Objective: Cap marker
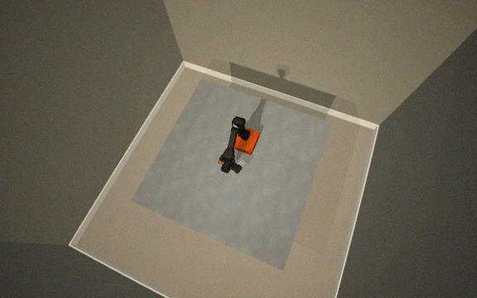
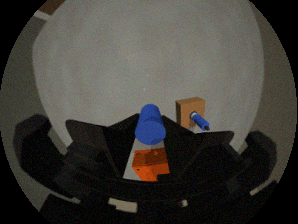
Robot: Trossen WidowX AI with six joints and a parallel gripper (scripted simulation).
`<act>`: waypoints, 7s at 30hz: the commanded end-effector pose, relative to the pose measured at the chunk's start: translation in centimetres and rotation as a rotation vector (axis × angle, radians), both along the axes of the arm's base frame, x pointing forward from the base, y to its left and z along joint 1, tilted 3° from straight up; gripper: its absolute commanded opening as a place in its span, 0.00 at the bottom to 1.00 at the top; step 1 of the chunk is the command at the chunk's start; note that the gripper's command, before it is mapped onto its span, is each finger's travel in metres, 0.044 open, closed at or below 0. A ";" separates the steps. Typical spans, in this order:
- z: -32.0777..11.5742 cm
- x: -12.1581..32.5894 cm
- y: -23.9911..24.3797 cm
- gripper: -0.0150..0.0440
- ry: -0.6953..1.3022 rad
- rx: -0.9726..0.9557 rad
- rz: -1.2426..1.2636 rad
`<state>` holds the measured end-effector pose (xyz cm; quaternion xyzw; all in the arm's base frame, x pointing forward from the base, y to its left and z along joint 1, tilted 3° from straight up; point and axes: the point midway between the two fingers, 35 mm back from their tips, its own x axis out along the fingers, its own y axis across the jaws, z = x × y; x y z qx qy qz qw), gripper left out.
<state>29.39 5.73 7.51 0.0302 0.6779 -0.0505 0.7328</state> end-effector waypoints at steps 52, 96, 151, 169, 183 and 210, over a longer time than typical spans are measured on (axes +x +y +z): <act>1.8 -2.9 -10.6 0.25 0.000 -0.009 0.004; -2.1 -2.8 -10.8 0.61 0.002 -0.011 0.000; 4.3 -3.5 -10.7 0.25 0.011 -0.030 0.280; 2.0 -3.3 -10.8 0.25 0.011 -0.030 0.280; 0.4 -3.1 -10.9 0.25 0.011 -0.030 0.280; 9.8 -3.7 -10.5 0.48 0.002 -0.032 0.277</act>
